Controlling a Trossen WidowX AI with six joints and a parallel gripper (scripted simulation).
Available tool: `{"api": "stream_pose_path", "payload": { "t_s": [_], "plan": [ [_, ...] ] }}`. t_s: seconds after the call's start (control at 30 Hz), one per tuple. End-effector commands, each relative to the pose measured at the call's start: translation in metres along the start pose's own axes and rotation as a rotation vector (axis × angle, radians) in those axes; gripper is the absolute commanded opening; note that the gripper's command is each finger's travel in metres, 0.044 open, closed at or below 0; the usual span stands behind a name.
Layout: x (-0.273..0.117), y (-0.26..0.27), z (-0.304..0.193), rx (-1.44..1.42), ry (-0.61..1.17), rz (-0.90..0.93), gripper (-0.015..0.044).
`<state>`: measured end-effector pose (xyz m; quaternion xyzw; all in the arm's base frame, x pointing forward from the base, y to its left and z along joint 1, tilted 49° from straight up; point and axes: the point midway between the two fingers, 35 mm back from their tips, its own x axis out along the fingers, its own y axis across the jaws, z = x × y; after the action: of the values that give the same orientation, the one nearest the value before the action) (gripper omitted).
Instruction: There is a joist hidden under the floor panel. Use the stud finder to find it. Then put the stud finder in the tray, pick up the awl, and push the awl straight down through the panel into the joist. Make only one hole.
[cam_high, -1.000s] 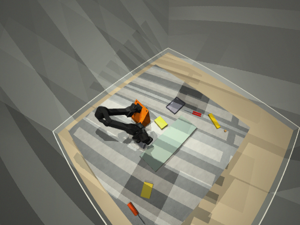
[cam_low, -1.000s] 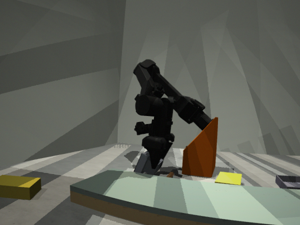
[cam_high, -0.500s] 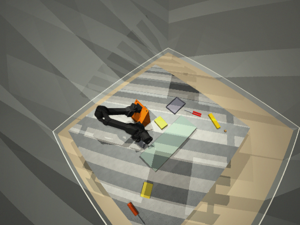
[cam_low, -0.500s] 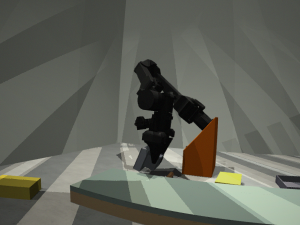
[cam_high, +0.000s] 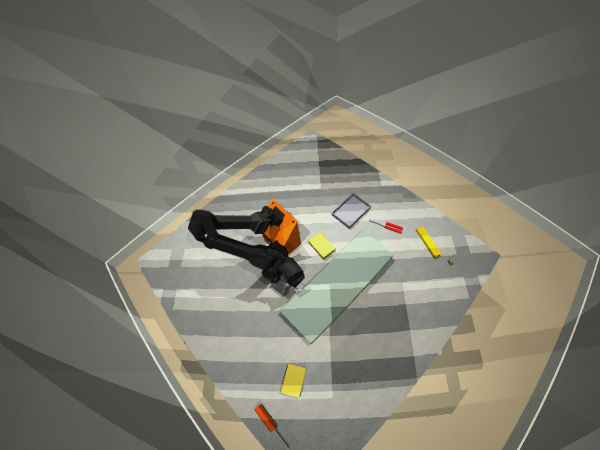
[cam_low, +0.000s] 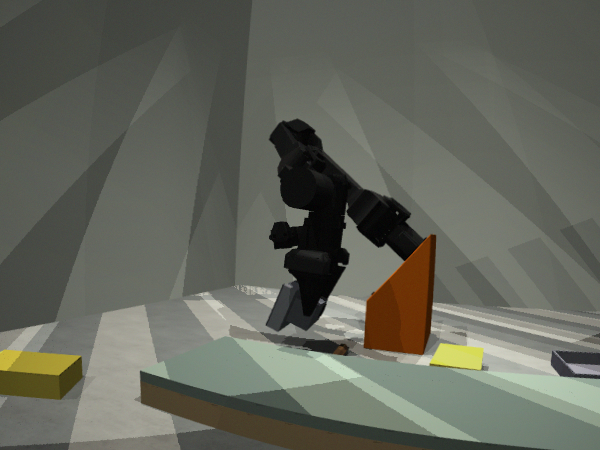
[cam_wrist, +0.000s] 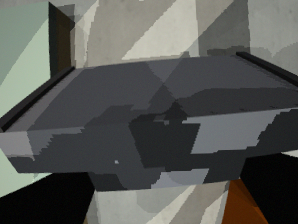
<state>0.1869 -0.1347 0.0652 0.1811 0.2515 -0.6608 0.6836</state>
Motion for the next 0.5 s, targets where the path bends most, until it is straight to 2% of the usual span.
{"api": "stream_pose_path", "payload": {
  "t_s": [0.0,0.47],
  "plan": [
    [-0.005,0.0015,0.0033,0.01,-0.008,0.008,0.0],
    [-0.0017,0.0006,0.0038,0.003,0.085,-0.002,0.0]
  ]
}}
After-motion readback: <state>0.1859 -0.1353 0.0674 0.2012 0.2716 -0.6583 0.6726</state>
